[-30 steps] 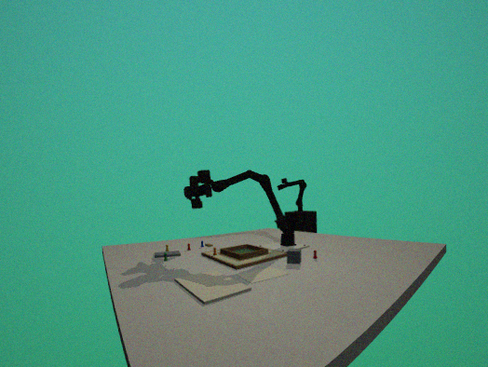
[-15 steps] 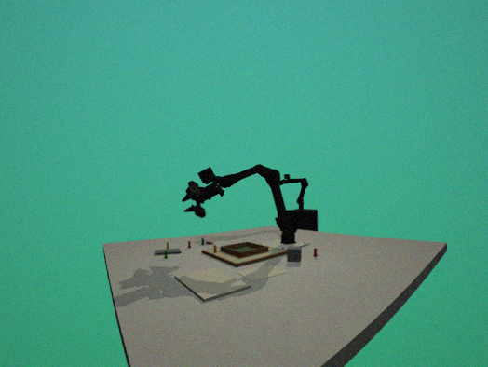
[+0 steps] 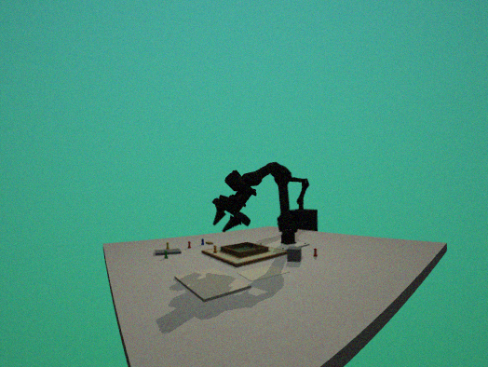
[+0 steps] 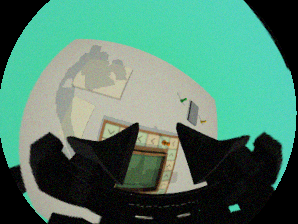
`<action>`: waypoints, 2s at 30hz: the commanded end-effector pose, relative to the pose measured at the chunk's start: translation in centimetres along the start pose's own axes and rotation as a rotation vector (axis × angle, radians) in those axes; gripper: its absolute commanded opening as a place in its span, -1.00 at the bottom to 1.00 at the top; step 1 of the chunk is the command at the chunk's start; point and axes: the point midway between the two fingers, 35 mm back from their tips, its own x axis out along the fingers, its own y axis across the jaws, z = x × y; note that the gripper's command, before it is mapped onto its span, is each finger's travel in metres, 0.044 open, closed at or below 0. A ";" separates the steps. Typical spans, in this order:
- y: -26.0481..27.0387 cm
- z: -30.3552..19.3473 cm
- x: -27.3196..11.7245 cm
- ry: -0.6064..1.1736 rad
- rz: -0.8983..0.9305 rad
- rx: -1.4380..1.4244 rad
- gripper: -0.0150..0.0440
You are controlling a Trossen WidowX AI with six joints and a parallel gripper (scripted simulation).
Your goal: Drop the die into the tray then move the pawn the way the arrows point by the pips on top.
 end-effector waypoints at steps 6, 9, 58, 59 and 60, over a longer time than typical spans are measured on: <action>12.7 -5.8 -5.5 0.182 0.286 0.086 0.44; 16.2 -8.7 -8.0 0.279 0.352 0.110 0.44; 23.5 -21.1 -10.2 0.595 0.390 0.156 0.35; 23.5 -21.1 -10.2 0.595 0.390 0.156 0.26; 23.5 -21.1 -10.2 0.595 0.390 0.156 0.17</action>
